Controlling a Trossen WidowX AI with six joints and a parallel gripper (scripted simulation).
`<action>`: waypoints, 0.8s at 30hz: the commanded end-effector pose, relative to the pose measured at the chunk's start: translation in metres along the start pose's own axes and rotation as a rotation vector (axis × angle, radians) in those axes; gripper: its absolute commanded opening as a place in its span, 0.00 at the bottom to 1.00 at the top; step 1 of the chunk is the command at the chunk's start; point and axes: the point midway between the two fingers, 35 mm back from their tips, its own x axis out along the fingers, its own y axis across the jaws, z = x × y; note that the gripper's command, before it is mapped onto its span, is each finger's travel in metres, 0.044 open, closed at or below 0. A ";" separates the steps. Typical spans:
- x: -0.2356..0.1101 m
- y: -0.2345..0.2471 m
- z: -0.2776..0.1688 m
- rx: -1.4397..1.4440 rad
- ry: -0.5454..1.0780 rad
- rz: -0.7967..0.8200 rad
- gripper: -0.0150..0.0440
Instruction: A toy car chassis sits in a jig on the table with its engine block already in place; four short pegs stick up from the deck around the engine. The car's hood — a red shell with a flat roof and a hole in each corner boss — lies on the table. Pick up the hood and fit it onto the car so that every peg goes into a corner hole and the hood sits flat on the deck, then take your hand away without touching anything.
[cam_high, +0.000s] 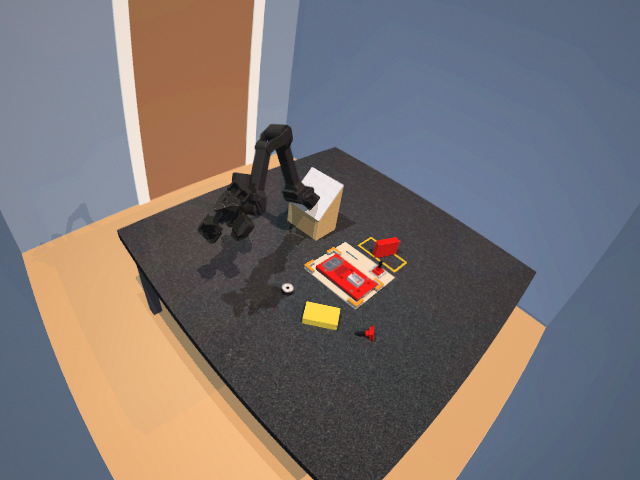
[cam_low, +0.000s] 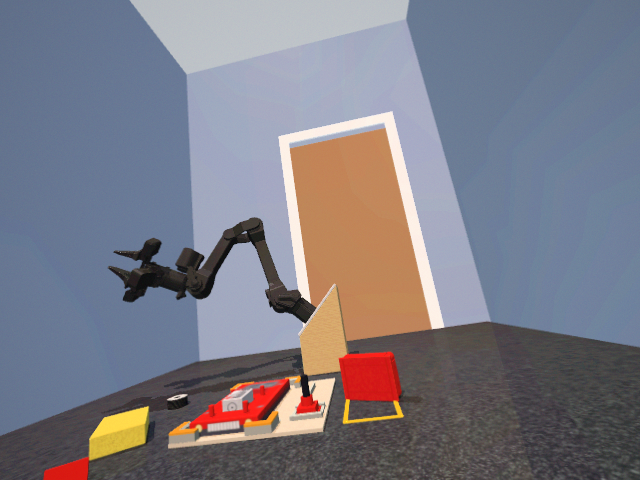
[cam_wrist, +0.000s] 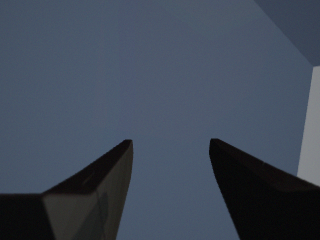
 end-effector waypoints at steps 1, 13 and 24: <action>0.000 0.001 0.002 0.005 -0.004 0.002 0.58; 0.006 0.044 0.090 0.391 -0.184 0.203 0.25; -0.009 0.062 0.218 0.815 -0.392 0.510 0.25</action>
